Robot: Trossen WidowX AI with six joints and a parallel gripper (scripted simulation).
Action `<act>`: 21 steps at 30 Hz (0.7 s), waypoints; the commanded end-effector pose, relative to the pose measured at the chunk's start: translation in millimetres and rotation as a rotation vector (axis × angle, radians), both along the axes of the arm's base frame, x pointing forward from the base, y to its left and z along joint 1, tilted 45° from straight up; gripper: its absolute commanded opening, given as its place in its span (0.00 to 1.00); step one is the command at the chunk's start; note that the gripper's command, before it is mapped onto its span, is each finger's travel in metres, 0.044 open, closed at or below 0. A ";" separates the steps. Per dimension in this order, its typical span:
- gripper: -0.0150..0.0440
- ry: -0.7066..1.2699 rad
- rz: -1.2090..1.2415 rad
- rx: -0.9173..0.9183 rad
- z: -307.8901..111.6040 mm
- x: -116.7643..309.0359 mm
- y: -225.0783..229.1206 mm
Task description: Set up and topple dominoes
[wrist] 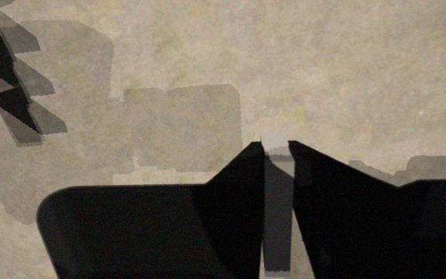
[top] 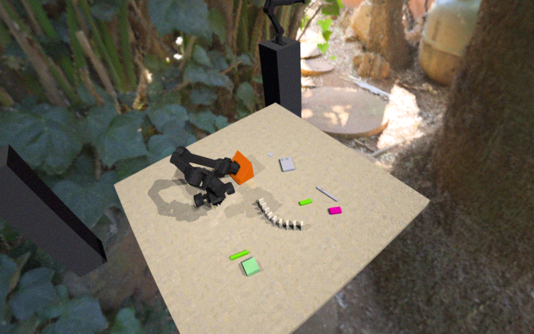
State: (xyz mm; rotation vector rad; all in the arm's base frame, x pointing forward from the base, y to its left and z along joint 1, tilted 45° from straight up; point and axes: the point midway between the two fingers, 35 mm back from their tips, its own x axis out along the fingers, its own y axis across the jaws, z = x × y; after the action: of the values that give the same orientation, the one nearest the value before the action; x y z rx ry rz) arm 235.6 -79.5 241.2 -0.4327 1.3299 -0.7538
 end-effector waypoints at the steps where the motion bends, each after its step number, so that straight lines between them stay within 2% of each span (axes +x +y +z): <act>1: 0.30 0.030 0.029 -0.007 5.0 -2.1 -4.5; 21: 0.30 -0.225 0.010 0.293 -43.4 5.2 -16.9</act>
State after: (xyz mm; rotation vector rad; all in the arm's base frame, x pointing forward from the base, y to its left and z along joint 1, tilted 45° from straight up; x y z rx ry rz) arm 238.7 -94.3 206.3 -0.1710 1.2399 -0.6081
